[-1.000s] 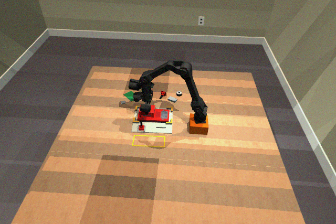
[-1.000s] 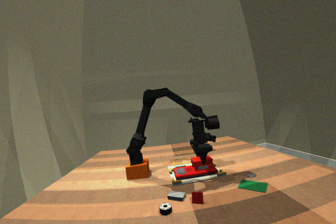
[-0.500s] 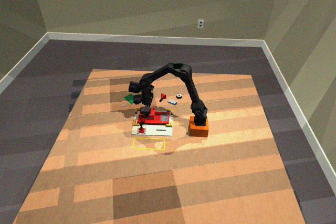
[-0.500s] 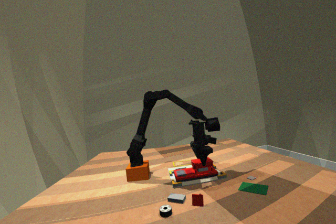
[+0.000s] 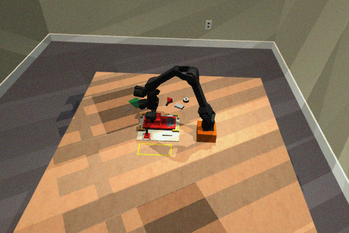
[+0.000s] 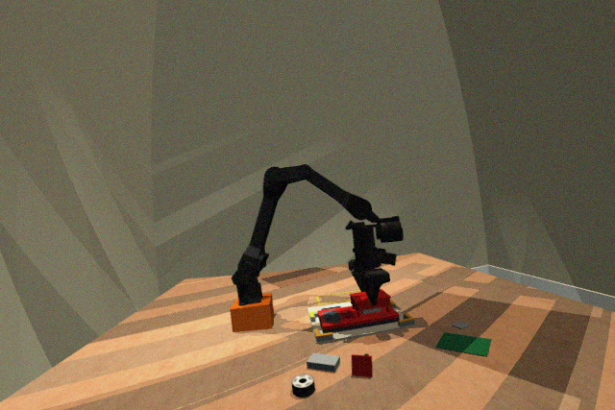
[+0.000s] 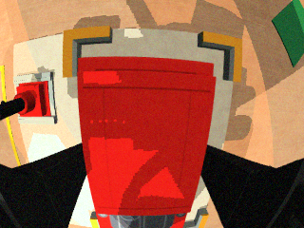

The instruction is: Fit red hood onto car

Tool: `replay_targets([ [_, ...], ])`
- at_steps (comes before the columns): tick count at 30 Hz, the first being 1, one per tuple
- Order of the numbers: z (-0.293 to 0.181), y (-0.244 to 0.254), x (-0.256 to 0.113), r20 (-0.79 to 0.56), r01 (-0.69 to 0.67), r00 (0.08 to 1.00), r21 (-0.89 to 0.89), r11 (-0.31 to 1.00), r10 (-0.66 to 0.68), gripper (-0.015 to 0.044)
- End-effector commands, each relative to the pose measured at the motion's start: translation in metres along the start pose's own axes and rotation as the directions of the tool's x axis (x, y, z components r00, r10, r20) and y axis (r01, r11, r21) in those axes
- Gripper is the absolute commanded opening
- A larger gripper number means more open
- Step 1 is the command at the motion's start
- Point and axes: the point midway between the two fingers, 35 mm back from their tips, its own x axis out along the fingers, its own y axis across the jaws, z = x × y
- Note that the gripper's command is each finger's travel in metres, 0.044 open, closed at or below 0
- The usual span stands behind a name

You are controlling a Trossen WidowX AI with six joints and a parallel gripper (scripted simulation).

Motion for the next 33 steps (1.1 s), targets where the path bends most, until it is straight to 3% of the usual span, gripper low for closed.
replay_targets([
  [1,0.0000,-0.0006,0.0026,0.001,0.003,1.000,0.001,1.000,-0.003,0.0000],
  [33,-0.0003,-0.0006,-0.0019,-0.001,0.002,1.000,0.001,1.000,-0.002,0.0000],
])
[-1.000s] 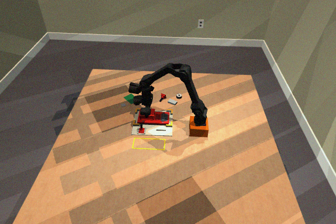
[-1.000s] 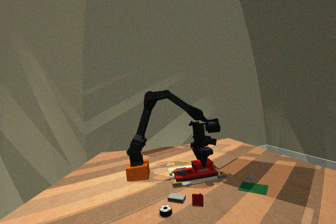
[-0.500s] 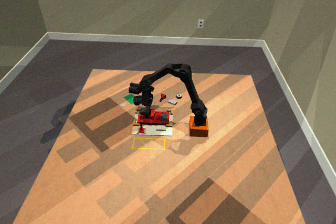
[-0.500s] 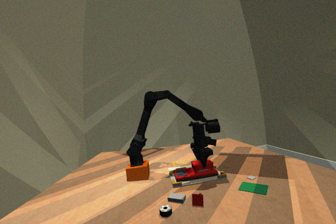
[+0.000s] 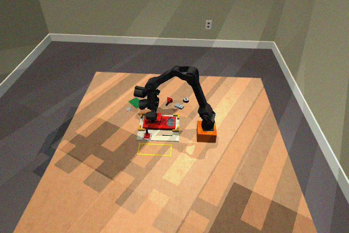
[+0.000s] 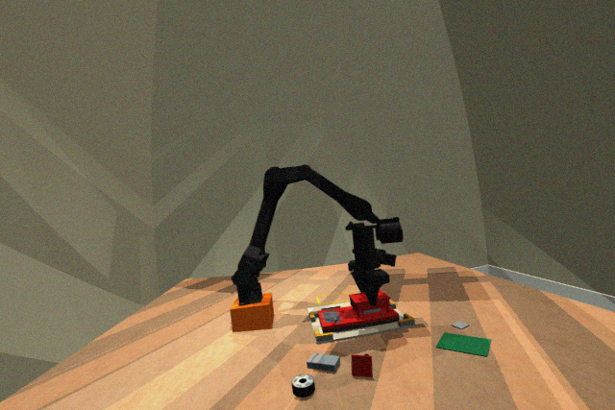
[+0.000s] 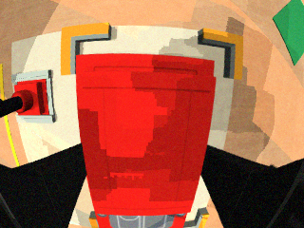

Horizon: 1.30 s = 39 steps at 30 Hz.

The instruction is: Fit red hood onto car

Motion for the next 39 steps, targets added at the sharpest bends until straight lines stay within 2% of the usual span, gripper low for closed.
replay_targets([
  [1,0.001,0.000,-0.004,0.005,0.001,1.000,0.000,1.000,-0.001,0.0000],
  [39,0.001,0.000,0.008,0.006,0.000,1.000,0.001,1.000,0.000,0.0000],
])
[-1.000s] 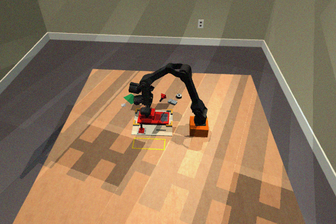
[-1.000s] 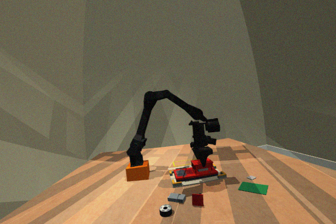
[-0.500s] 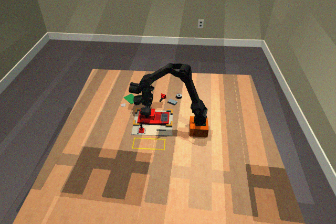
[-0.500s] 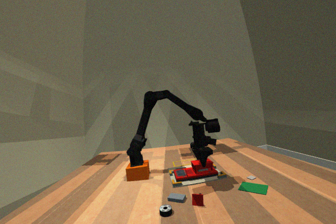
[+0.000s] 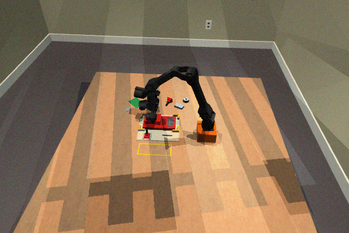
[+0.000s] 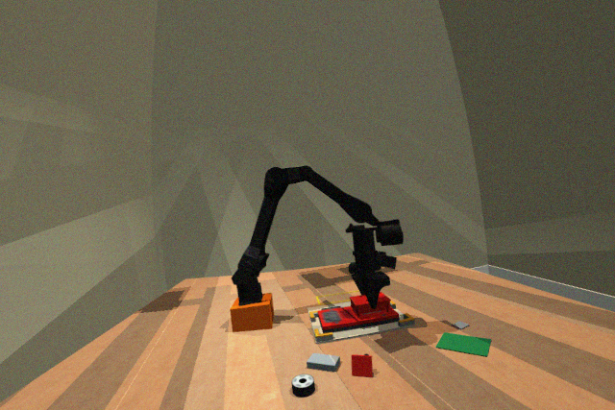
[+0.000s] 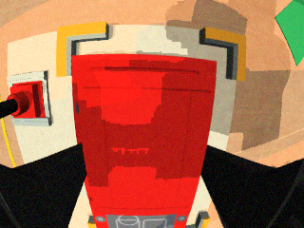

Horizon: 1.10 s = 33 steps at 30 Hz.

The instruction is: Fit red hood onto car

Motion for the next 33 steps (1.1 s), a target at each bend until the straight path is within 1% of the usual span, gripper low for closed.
replay_targets([
  [1,0.0002,0.0002,0.0027,0.002,-0.002,1.000,0.000,1.000,0.002,0.0000],
  [15,-0.0001,0.0000,0.0048,0.000,0.000,1.000,0.000,1.000,0.000,0.0000],
  [31,-0.0002,0.0000,0.0057,-0.001,0.000,1.000,0.000,1.000,0.000,0.0420],
  [32,-0.0002,0.0000,0.0057,-0.001,0.000,1.000,0.000,1.000,0.000,0.0440],
  [33,-0.0002,0.0000,0.0057,-0.001,0.000,1.000,0.000,1.000,0.000,0.0440],
])
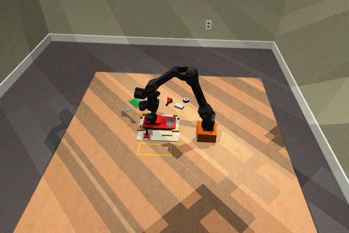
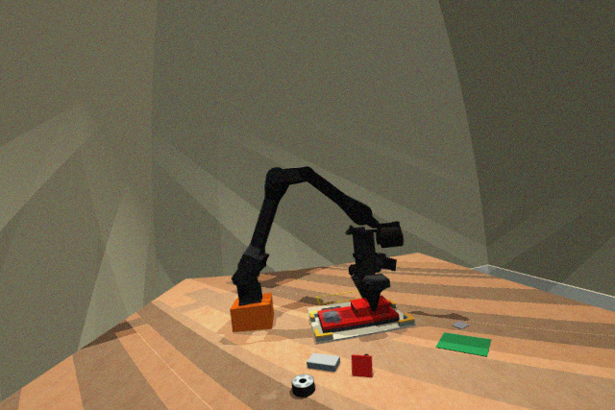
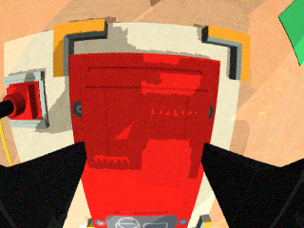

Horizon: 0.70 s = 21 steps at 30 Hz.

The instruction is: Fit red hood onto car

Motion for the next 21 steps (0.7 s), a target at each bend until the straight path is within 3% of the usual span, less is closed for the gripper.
replay_targets([
  [1,0.000,0.000,0.000,0.000,0.001,1.000,0.000,1.000,-0.001,0.0440],
  [5,0.001,0.000,-0.015,0.001,0.000,1.000,0.000,1.000,0.000,0.0440],
  [10,0.000,0.000,-0.070,0.004,-0.002,1.000,0.000,1.000,0.002,0.0440],
  [21,0.000,0.000,-0.072,0.004,-0.002,1.000,0.000,1.000,0.002,0.0440],
])
